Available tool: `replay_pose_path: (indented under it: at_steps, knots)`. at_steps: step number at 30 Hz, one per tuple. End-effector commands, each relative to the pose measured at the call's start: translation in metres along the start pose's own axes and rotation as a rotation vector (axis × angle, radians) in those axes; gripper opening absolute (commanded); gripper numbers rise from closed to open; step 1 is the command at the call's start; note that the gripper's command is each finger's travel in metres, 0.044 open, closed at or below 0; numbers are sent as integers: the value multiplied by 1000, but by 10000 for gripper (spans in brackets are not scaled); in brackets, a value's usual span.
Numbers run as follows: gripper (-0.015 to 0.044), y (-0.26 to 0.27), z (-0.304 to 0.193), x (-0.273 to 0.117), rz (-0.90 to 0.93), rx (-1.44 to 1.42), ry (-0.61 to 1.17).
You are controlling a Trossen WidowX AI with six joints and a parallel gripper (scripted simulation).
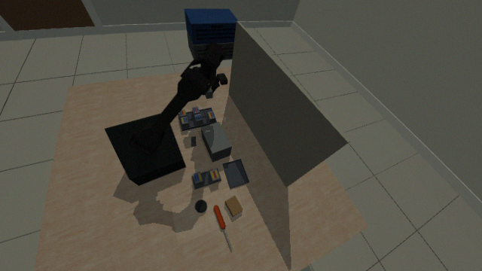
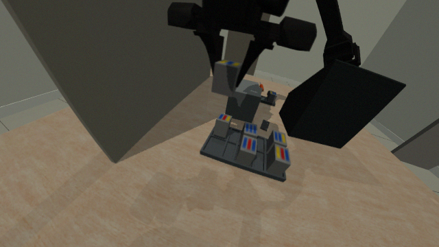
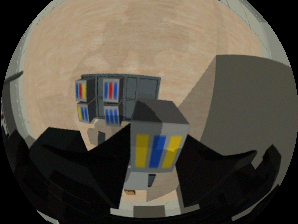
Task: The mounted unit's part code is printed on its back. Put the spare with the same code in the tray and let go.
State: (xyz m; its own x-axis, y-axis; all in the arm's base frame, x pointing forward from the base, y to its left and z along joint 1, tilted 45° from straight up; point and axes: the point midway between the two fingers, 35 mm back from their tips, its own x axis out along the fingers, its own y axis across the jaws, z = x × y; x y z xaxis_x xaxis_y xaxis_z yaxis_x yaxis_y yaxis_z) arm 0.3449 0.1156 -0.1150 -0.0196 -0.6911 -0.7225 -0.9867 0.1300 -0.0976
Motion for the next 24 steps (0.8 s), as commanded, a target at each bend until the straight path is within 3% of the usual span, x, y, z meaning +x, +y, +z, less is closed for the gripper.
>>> replay_pose_path:
  at_steps: [1, 24]
  knots:
    - [0, 0, -3, -7, 9, 7, 0]
    - [0, -63, -151, -17, 11, -4, -57]
